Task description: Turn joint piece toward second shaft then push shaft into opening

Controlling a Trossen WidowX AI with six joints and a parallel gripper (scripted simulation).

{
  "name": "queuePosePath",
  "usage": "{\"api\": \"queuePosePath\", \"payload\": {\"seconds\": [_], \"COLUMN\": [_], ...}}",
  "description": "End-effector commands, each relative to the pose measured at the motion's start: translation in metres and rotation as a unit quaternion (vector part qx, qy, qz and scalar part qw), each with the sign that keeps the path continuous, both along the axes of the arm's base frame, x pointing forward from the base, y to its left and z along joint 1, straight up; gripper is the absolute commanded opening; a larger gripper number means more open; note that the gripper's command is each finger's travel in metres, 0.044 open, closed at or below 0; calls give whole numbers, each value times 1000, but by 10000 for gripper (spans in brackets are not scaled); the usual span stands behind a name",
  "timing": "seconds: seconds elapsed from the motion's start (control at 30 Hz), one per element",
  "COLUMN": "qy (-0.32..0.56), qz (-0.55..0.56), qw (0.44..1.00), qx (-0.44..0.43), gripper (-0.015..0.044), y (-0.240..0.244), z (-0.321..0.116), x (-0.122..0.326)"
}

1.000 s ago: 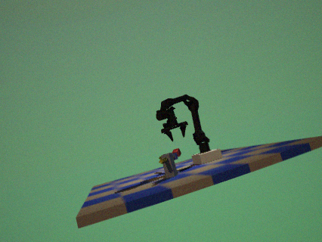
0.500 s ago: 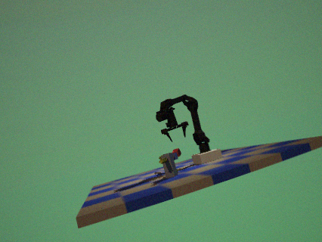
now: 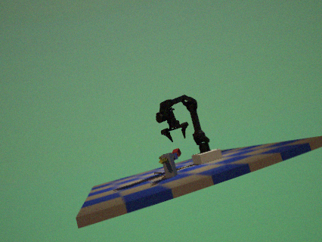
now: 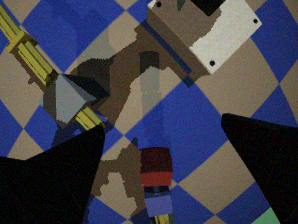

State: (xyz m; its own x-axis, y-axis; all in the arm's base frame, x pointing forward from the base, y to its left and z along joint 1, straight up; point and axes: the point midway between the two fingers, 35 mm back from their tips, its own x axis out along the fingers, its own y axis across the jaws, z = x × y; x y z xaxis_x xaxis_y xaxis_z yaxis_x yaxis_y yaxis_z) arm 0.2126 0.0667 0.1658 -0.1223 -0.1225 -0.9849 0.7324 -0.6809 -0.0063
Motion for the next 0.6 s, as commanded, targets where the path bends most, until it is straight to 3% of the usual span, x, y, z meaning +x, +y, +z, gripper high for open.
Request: {"api": "queuePosePath", "payload": {"seconds": [0.0, 0.57], "qy": [-1, -1], "qz": [-37, -37], "qw": [999, 999], "qx": [-10, -10], "gripper": [440, 440], "y": [0, 1], "z": [-1, -54], "x": [0, 4]}}
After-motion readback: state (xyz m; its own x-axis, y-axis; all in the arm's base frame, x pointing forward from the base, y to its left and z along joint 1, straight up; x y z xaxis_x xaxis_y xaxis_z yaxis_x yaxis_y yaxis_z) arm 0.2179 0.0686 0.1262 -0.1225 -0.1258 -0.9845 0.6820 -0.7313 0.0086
